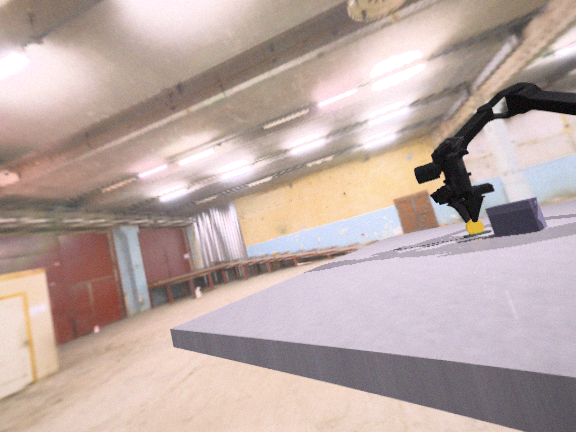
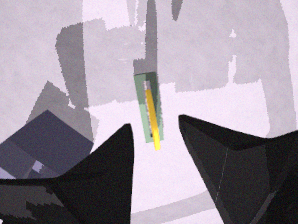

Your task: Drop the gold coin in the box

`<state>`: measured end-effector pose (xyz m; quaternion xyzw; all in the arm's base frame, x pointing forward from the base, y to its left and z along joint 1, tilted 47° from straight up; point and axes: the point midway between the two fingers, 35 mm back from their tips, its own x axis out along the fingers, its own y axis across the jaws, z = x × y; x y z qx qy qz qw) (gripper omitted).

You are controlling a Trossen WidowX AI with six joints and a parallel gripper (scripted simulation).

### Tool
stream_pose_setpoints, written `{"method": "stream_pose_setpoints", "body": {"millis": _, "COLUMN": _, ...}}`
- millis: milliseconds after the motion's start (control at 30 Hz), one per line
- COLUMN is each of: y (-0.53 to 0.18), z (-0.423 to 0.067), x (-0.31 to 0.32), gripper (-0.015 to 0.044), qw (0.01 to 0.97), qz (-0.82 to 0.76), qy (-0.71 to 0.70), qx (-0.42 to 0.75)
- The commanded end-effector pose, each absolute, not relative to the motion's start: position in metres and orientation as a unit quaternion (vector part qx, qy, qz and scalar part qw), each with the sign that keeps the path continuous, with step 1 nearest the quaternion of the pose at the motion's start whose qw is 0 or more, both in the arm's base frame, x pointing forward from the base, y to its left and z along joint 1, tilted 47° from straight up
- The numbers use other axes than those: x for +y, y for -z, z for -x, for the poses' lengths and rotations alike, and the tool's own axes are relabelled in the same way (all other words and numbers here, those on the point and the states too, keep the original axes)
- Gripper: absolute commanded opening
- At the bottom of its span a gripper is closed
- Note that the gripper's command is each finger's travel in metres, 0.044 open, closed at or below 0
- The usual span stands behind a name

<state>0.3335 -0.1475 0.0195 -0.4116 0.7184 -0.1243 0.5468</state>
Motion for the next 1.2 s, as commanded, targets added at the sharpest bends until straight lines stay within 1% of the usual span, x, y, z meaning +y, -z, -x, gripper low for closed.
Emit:
{"method": "stream_pose_setpoints", "body": {"millis": 0, "y": -0.014, "z": -0.330, "x": -0.154, "gripper": 0.0161, "qw": 0.542, "qz": 0.412, "qy": 0.125, "qx": 0.722}}
{"method": "stream_pose_setpoints", "body": {"millis": 500, "y": 0.000, "z": -0.328, "x": -0.170, "gripper": 0.0161, "qw": 0.541, "qz": 0.413, "qy": 0.126, "qx": 0.721}}
{"method": "stream_pose_setpoints", "body": {"millis": 700, "y": 0.000, "z": -0.328, "x": -0.170, "gripper": 0.0003, "qw": 0.541, "qz": 0.413, "qy": 0.126, "qx": 0.721}}
{"method": "stream_pose_setpoints", "body": {"millis": 1167, "y": -0.003, "z": -0.330, "x": -0.165, "gripper": 0.0000, "qw": 0.542, "qz": 0.413, "qy": 0.126, "qx": 0.721}}
